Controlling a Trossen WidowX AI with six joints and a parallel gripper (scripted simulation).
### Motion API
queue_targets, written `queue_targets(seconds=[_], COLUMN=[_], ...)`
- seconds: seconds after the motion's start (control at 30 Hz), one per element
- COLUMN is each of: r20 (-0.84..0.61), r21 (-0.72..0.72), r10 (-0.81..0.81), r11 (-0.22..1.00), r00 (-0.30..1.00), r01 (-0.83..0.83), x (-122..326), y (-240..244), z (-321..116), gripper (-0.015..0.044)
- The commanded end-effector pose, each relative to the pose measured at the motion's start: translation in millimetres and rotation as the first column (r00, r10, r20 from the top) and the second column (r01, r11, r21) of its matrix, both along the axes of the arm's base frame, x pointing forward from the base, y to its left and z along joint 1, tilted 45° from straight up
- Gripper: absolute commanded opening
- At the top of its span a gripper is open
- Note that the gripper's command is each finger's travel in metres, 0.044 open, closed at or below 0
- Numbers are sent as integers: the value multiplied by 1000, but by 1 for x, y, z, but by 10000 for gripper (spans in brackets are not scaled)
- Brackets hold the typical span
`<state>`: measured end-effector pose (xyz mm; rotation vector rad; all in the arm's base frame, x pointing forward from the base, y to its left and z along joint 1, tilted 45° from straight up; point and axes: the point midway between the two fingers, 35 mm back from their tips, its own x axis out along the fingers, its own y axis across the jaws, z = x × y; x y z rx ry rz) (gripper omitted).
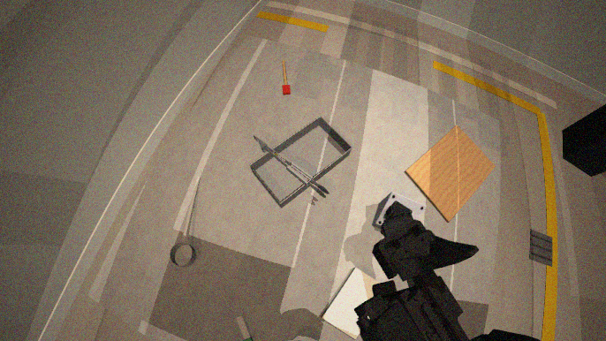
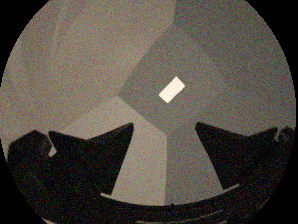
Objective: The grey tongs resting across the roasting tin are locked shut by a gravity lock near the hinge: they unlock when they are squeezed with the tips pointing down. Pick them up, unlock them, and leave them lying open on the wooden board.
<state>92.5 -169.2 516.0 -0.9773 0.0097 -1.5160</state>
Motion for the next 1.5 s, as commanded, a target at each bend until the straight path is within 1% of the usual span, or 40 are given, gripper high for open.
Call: queue_targets(seconds=[0.0,0.03,0.13,0.33,0.43,0.5,0.6,0.67,0.8,0.9,1.0,1.1,1.17,1.23,1.3,1.37,1.47], r20=[-7,-20,-83,-253,-289,-323,-338,-341,-317,-261,-168,-45,44,139,231,312,384], r21=[2,8,41,187,252,326,441,529,706,825,925,987,999,982,930,840,641], r10=[6,18,88,310,384,457,567,642,774,855,918,954,960,951,925,882,793], r11=[1000,1000,996,945,914,876,801,735,578,438,273,88,-37,-169,-301,-430,-598], r00=[1000,1000,993,917,877,829,751,687,548,447,359,297,277,277,302,354,473], r01=[-6,-18,-85,-268,-317,-355,-405,-424,-408,-356,-265,-134,-31,86,209,332,482], x=[3,8,37,126,151,176,211,234,272,292,306,312,312,309,302,293,276], y=[-1,-3,-11,-28,-30,-31,-28,-24,-13,0,19,41,58,77,97,118,149], z=[-1,-2,-9,-52,-69,-89,-122,-148,-204,-249,-296,-342,-371,-399,-426,-449,-476], gripper=[426,440,440,440,440,440,440,440,440,440,440,440,440,440,440,440,440])
